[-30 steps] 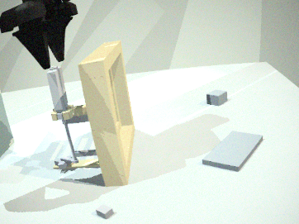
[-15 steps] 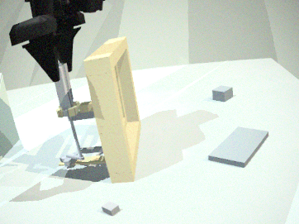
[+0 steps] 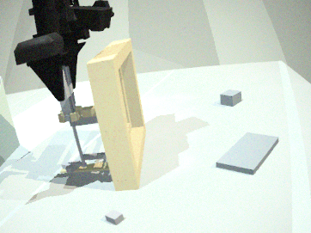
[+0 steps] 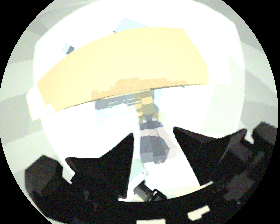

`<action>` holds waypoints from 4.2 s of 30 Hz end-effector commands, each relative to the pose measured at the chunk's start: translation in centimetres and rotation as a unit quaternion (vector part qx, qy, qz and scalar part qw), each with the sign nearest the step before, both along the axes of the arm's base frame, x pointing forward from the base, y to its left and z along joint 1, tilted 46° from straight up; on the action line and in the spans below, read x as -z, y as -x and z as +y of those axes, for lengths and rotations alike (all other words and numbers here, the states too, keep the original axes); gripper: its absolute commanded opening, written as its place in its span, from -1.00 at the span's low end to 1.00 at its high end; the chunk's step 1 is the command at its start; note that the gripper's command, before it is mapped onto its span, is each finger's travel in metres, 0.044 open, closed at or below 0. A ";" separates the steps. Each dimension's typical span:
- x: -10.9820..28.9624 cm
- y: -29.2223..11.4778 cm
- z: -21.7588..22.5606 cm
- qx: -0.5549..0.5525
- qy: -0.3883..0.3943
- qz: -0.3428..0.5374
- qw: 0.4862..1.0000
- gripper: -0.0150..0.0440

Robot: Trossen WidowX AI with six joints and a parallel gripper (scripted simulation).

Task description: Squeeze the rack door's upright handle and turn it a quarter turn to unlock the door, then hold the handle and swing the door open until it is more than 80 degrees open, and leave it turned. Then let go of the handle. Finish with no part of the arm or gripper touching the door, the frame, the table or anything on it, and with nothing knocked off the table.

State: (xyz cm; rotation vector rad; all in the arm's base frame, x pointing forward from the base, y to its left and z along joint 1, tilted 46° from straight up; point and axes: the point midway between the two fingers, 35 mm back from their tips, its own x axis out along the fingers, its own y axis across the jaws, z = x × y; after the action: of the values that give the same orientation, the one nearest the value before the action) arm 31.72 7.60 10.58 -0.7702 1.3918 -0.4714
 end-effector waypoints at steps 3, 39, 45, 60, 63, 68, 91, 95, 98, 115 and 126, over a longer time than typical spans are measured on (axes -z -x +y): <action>0.4 0.1 -0.3 0.001 0.001 0.009 1.000 0.12; 0.4 0.1 -0.3 0.259 -0.051 -0.255 0.930 -0.45; 0.4 0.1 -0.3 0.350 -0.070 -0.350 0.866 -0.45; 0.4 0.1 -0.3 0.543 -0.109 -0.548 0.627 -0.45; 0.4 0.1 -0.3 0.566 -0.114 -0.573 0.582 -0.45; 0.4 0.1 -0.3 0.568 -0.114 -0.574 0.578 -0.45; 0.4 0.1 -0.3 0.568 -0.114 -0.574 0.578 -0.45; 0.4 0.1 -0.3 0.568 -0.114 -0.574 0.578 -0.27; 0.4 0.1 -0.3 0.568 -0.114 -0.574 0.578 -0.01; 0.4 0.1 -0.3 0.460 -0.092 -0.463 0.752 0.47; 0.4 0.1 -0.3 0.303 -0.061 -0.301 0.902 0.47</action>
State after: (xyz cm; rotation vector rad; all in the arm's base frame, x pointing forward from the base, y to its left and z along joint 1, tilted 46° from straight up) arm 31.62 7.34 10.27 0.0699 0.9563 -1.0681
